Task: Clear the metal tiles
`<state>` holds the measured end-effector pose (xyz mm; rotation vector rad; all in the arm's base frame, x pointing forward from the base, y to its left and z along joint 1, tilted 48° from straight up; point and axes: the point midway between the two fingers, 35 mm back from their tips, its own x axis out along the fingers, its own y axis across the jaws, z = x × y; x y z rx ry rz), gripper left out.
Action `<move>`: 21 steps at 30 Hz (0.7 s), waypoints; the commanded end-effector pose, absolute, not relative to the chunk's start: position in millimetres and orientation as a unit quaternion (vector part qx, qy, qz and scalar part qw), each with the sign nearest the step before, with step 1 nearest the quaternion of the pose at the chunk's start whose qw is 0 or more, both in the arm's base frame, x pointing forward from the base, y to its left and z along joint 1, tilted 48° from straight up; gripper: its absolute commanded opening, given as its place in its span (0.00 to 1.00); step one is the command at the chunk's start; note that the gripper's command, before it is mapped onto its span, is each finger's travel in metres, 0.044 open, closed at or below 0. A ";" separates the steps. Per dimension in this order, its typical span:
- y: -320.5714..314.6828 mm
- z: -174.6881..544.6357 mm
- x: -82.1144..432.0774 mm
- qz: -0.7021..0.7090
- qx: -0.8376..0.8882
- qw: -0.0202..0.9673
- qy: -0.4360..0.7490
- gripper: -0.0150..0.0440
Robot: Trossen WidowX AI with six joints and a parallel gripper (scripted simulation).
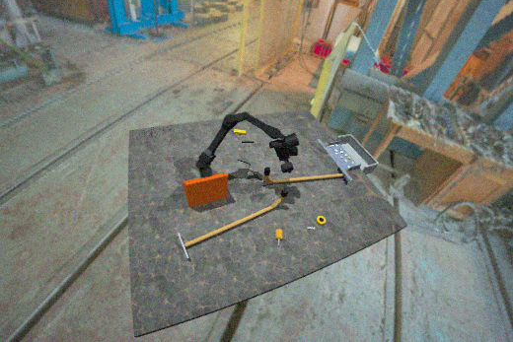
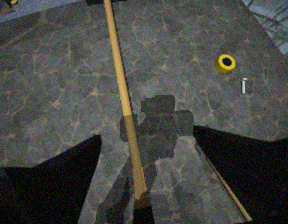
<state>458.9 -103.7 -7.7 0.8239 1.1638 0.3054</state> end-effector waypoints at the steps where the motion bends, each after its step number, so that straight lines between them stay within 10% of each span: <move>1: -105.6 -1.5 449.4 0.143 0.374 0.751 0.525 1.00; 21: -109.7 13.6 401.1 0.150 0.370 0.766 0.504 1.00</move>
